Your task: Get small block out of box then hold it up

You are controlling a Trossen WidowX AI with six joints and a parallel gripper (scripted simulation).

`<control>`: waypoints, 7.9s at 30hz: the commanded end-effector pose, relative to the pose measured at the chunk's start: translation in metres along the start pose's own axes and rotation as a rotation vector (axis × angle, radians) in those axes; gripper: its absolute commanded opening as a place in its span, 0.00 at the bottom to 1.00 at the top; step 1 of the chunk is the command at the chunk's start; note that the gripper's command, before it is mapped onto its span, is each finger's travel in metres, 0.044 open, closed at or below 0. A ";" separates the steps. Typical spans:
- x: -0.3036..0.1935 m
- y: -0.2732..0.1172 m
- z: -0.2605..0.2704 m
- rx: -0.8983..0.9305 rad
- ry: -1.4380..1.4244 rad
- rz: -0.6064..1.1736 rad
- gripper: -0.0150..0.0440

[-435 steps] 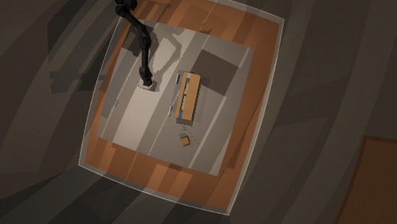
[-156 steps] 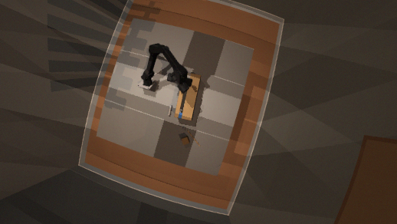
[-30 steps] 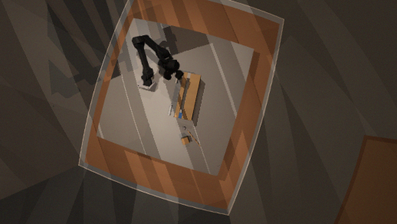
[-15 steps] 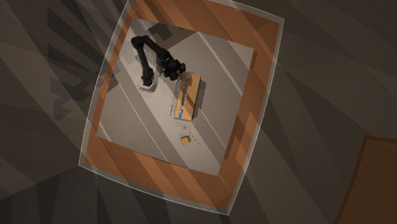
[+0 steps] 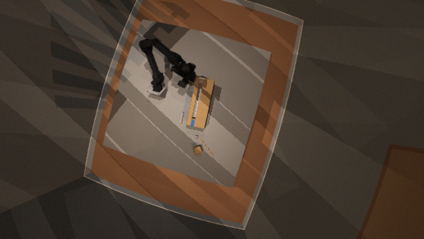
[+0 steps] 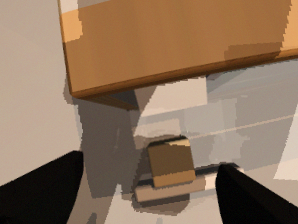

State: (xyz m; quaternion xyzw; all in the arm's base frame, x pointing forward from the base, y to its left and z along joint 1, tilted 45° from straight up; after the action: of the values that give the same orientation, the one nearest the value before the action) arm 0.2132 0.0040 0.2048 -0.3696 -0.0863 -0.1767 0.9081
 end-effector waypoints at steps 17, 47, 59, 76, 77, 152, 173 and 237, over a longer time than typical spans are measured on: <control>-0.016 0.024 -0.003 -0.022 -1.844 -0.006 0.74; -0.024 0.039 -0.005 -0.077 -3.454 0.003 0.74; -0.024 0.039 -0.005 -0.077 -3.454 0.003 0.74; -0.027 0.054 -0.007 -0.072 -3.455 0.008 0.74; -0.028 0.056 -0.007 -0.072 -3.455 0.008 0.74; -0.018 0.030 -0.013 -0.034 -2.912 -0.017 0.25; -0.015 0.018 -0.020 0.014 -2.053 -0.021 0.25; -0.010 -0.026 -0.034 0.116 0.581 0.040 0.25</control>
State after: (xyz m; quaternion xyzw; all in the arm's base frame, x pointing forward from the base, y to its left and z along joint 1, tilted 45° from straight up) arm 0.1932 -0.0313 0.1909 -0.2740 0.1160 -0.2313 0.9263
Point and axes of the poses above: the point midway between the two fingers, 35 mm back from their tips, its own y axis out along the fingers, its own z axis across the jaws, x = y × z, the point moved 9 cm from there along -y, back along the fingers, and after that the axes turned 15 degrees about -y, right-handed, at the moved point
